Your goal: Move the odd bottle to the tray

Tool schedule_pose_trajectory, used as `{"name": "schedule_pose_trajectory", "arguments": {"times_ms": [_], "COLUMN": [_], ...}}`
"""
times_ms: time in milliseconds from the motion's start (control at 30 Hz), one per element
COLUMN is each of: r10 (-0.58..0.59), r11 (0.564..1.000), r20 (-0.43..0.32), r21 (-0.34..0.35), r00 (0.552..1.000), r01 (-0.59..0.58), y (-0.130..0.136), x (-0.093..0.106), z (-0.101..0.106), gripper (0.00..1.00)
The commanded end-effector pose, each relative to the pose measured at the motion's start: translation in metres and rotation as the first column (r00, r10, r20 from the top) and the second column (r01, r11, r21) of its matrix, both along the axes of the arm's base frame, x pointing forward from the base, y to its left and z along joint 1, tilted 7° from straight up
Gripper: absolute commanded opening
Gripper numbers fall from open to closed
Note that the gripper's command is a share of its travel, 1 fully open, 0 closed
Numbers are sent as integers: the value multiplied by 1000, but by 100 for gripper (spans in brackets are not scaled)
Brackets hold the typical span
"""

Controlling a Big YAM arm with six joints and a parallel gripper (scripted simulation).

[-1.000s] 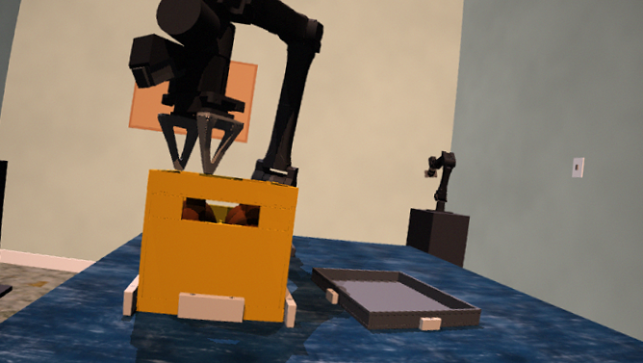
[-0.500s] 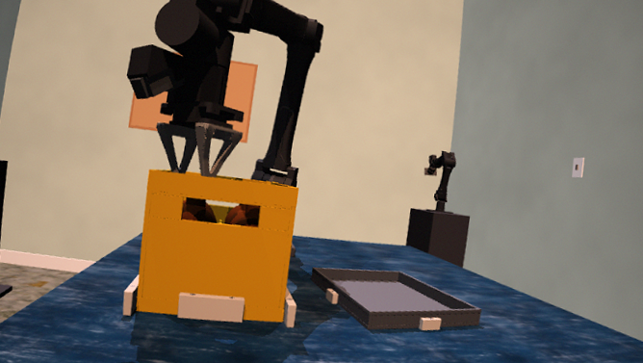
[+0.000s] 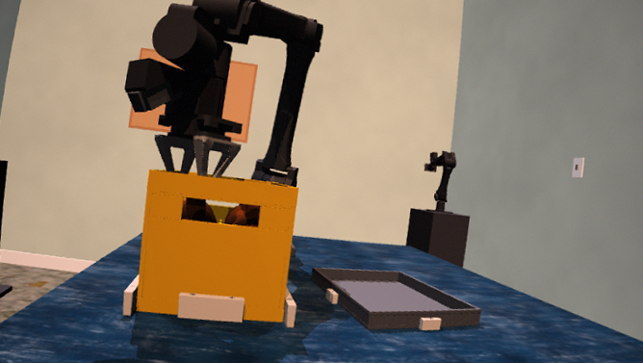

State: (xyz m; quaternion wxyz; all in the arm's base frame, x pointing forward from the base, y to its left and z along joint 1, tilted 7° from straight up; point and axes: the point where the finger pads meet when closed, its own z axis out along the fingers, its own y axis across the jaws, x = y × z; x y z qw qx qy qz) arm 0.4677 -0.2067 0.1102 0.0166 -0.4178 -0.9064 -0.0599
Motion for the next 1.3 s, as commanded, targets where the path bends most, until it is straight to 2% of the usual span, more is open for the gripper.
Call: {"name": "schedule_pose_trajectory", "arguments": {"times_ms": [0,100,200,267,1267], "r10": [-4,-2,-2,-3,-2], "r11": [1000,1000,1000,1000,1000], "r20": [-2,9,-5,8,2], "r21": [2,-3,4,-2,1], "r00": [1000,1000,1000,1000,1000], "r01": [4,2,2,3,2], "y": [2,1,4,1,2], "x": [5,10,5,10,8], "z": [-9,-8,-13,-9,-11], "gripper": [61,61,61,61,61]}}
